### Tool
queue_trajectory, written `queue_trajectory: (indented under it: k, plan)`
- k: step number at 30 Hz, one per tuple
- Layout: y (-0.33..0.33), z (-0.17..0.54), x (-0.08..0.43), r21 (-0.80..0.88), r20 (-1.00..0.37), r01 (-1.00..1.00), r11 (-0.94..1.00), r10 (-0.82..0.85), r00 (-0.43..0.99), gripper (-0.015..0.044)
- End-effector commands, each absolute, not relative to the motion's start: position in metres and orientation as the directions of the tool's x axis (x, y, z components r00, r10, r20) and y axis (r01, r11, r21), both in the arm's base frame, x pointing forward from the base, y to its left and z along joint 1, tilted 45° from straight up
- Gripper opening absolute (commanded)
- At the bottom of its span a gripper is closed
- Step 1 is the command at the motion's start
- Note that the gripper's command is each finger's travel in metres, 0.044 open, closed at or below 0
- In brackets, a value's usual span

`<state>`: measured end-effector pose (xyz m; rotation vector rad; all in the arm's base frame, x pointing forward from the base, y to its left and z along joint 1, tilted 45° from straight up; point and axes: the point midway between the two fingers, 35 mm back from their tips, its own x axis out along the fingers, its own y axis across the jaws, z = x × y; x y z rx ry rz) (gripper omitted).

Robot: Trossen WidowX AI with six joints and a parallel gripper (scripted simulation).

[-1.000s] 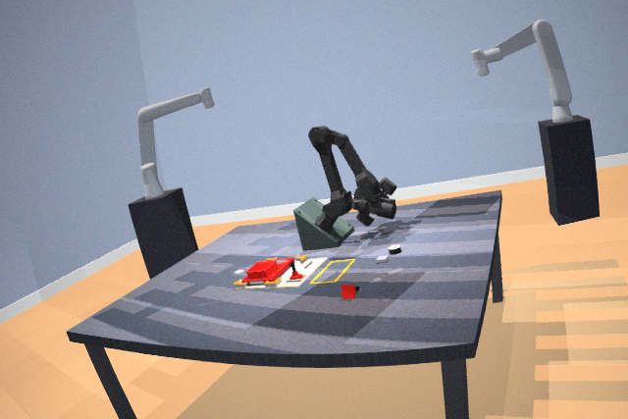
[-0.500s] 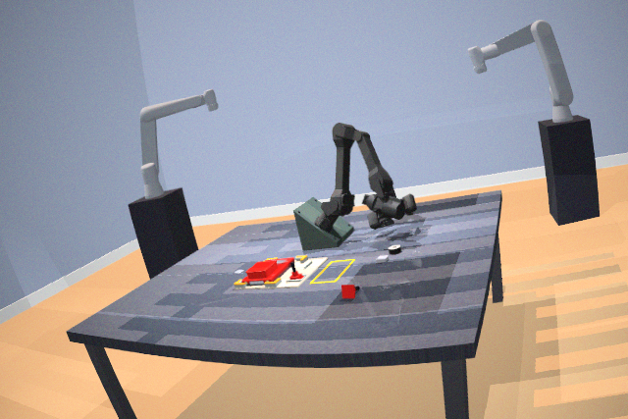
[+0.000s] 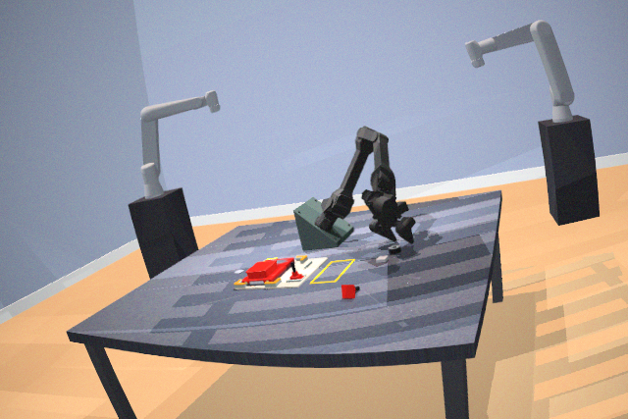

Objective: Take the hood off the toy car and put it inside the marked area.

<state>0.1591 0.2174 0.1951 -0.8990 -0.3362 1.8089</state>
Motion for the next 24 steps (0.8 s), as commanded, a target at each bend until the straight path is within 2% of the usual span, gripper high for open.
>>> queue_trajectory:
  k: [1, 6, 13, 18, 24]
  plan:
    - [0.199, 0.193, 0.196, -0.542, -0.474, -0.766, -0.345, 0.879, -0.061, 0.044]
    - [0.172, 0.182, 0.252, -0.44, -0.512, -0.875, -0.204, 0.857, 0.057, 0.044]
    - [0.107, 0.147, 0.308, -0.105, -0.613, -0.988, 0.111, 0.775, 0.153, 0.044]
    - [0.058, 0.123, 0.333, 0.101, -0.665, -0.938, 0.331, 0.723, 0.184, 0.044]
    - [-0.023, 0.082, 0.35, 0.387, -0.714, -0.698, 0.602, 0.675, 0.186, 0.044]
